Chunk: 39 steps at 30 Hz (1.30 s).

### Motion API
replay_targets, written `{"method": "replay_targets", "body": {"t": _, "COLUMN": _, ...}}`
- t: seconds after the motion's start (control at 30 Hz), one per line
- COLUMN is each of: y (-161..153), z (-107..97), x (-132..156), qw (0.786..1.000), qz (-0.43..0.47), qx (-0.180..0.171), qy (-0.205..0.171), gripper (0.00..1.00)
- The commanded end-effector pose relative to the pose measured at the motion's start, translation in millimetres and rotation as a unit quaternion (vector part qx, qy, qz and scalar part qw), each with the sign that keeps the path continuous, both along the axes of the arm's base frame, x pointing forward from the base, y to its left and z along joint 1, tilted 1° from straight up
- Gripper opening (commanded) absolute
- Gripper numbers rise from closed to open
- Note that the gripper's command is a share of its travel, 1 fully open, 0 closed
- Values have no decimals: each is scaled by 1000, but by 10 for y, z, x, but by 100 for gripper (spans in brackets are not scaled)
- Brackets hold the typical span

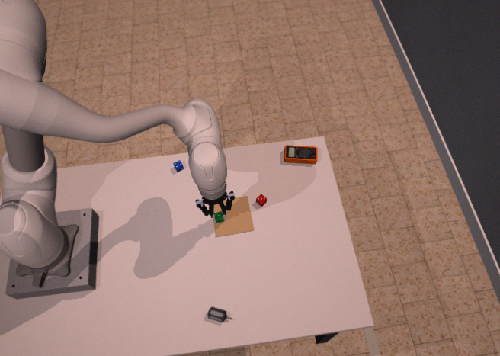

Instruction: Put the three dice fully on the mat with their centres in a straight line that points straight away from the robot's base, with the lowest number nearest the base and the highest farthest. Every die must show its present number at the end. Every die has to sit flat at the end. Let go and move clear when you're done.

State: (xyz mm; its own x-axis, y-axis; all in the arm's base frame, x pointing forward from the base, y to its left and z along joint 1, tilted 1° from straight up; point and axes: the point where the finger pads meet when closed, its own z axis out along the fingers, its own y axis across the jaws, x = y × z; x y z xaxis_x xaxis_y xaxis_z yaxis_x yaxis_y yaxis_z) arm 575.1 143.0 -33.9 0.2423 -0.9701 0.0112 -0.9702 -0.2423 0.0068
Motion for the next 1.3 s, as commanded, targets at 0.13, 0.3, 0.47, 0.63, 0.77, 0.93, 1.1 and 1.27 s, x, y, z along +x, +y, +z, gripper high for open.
{"method": "replay_targets", "body": {"t": 0.13, "y": 24, "z": -18, "x": 17, "qw": 1000, "qz": 2, "qx": -1, "qy": -1, "gripper": 24}}
{"method": "replay_targets", "body": {"t": 0.3, "y": 24, "z": -18, "x": 17, "qw": 1000, "qz": 2, "qx": -1, "qy": -1, "gripper": 24}}
{"method": "replay_targets", "body": {"t": 0.47, "y": 25, "z": -18, "x": 18, "qw": 1000, "qz": 2, "qx": -1, "qy": -1, "gripper": 24}}
{"method": "replay_targets", "body": {"t": 0.63, "y": 32, "z": -15, "x": 28, "qw": 1000, "qz": 3, "qx": -1, "qy": -2, "gripper": 24}}
{"method": "replay_targets", "body": {"t": 0.77, "y": 36, "z": -12, "x": 36, "qw": 1000, "qz": 3, "qx": -1, "qy": -2, "gripper": 24}}
{"method": "replay_targets", "body": {"t": 0.93, "y": 41, "z": -11, "x": 42, "qw": 1000, "qz": 3, "qx": -1, "qy": -1, "gripper": 24}}
{"method": "replay_targets", "body": {"t": 1.1, "y": 40, "z": -11, "x": 39, "qw": 1000, "qz": 3, "qx": -1, "qy": -1, "gripper": 24}}
{"method": "replay_targets", "body": {"t": 1.27, "y": 40, "z": -11, "x": 39, "qw": 1000, "qz": 3, "qx": -1, "qy": -1, "gripper": 24}}
